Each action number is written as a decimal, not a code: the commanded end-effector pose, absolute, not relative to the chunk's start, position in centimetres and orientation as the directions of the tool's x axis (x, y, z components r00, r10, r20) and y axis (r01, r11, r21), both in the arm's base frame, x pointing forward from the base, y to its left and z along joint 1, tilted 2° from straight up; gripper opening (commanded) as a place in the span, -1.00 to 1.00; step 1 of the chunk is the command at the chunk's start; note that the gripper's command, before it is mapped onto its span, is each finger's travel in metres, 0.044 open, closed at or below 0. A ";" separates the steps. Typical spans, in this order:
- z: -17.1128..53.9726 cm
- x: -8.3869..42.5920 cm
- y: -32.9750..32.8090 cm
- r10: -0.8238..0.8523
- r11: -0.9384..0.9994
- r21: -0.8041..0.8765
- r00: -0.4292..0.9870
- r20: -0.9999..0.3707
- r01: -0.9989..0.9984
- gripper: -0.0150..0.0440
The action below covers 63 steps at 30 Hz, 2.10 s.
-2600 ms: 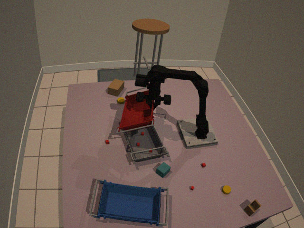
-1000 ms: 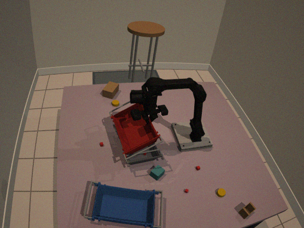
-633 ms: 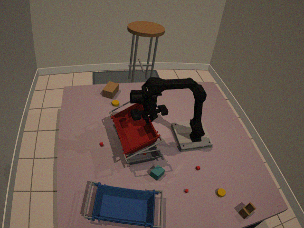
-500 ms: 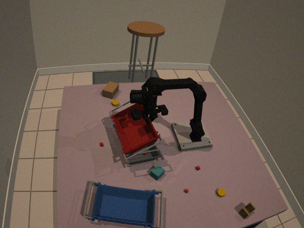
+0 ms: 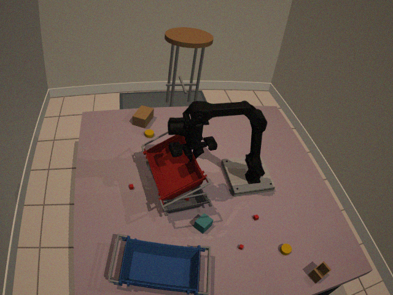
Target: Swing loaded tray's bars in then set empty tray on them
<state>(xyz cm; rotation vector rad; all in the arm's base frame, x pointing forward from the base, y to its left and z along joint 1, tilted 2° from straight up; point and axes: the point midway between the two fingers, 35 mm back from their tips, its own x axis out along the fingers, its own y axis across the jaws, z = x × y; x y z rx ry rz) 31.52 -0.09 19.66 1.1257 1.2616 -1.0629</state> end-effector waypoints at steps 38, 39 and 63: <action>15.9 31.1 -0.1 0.017 0.156 0.060 0.058 -0.998 0.986 -0.49; 15.8 31.1 -0.2 0.017 0.156 0.060 0.058 -0.998 0.986 -0.49; 14.1 30.1 -0.3 0.017 0.156 0.059 0.057 -0.998 0.986 -0.49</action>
